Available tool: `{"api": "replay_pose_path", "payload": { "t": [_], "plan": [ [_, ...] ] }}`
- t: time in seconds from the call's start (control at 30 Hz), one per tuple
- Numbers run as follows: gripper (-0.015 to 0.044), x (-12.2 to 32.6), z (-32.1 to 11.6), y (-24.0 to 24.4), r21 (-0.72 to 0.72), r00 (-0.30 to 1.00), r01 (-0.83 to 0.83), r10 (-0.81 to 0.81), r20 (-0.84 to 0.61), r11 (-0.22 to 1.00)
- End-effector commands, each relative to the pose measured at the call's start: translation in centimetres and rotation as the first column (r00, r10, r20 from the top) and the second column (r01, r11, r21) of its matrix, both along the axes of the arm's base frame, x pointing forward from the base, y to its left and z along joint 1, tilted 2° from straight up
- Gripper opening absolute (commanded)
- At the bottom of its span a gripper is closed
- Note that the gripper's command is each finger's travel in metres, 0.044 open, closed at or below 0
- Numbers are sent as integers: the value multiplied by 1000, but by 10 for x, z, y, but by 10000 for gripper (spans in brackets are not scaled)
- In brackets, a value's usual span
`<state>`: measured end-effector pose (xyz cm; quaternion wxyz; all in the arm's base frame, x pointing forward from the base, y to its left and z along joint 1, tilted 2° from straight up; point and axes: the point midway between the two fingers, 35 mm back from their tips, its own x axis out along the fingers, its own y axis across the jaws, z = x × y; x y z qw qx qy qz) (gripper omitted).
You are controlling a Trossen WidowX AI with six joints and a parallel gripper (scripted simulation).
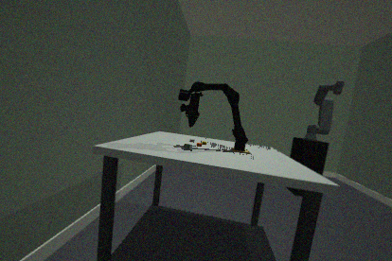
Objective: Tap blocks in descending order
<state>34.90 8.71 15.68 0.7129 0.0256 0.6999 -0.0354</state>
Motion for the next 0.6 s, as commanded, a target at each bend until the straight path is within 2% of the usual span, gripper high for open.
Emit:
{"api": "replay_pose_path", "payload": {
  "t": [0.0, 0.57],
  "plan": [
    [400, 20, -5, 34, 4, 1000, 6, -6, -7, 1000],
    [400, 20, -5, 36, 4, 1000, 6, -6, -7, 1000]
  ]
}}
